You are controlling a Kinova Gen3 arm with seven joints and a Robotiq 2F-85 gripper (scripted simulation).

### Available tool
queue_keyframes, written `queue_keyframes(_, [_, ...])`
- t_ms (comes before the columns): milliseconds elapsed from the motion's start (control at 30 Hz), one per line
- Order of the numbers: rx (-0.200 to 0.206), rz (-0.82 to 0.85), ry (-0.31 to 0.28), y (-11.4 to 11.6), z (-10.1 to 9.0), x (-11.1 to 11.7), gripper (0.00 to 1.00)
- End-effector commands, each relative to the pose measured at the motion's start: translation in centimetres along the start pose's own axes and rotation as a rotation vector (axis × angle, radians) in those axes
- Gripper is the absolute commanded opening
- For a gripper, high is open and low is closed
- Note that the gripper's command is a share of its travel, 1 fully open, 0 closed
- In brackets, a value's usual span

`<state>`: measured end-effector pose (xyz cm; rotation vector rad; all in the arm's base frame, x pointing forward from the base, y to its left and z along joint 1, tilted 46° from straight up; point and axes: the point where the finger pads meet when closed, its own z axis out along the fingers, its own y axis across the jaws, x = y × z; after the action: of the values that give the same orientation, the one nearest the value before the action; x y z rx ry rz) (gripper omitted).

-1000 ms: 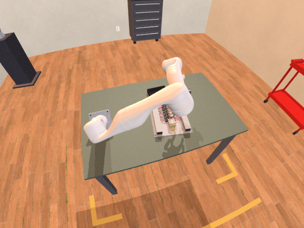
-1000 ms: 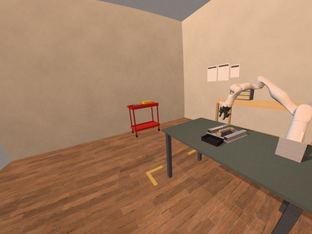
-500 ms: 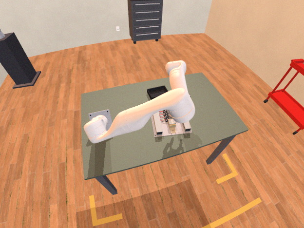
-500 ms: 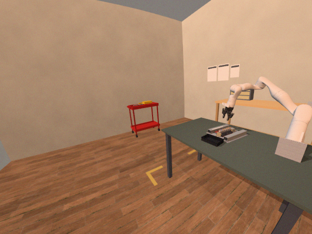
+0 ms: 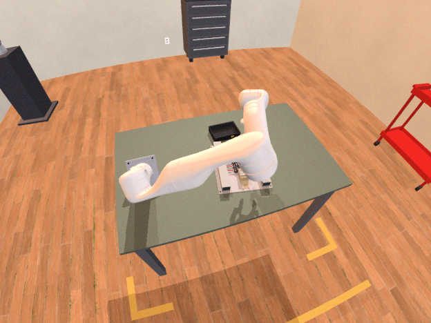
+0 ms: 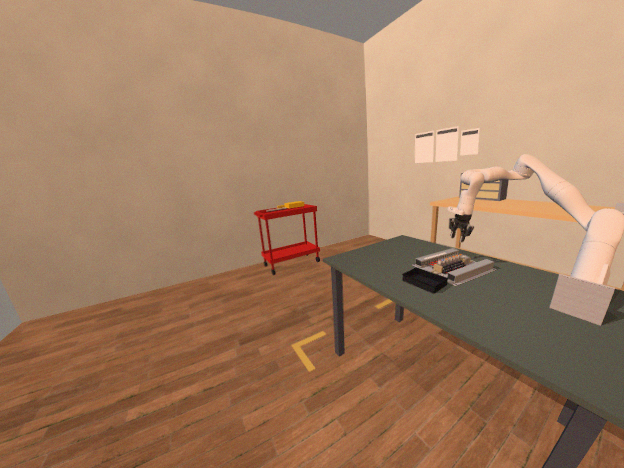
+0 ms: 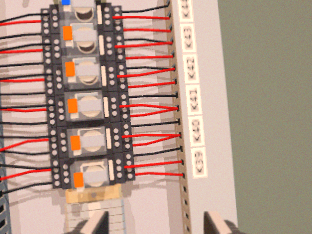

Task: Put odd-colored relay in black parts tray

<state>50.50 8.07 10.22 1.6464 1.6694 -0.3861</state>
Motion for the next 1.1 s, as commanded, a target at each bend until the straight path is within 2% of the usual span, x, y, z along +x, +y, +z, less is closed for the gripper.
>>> queue_keyframes(0, [0.017,-0.009,-0.002,-0.3,-0.1,-0.5,0.61])
queue_keyframes(533, [0.091,-0.048,-0.011,-1.8,0.0,-2.4,0.61])
queue_keyframes(1067, [0.134,-0.07,-0.012,-2.7,0.0,-3.4,0.61])
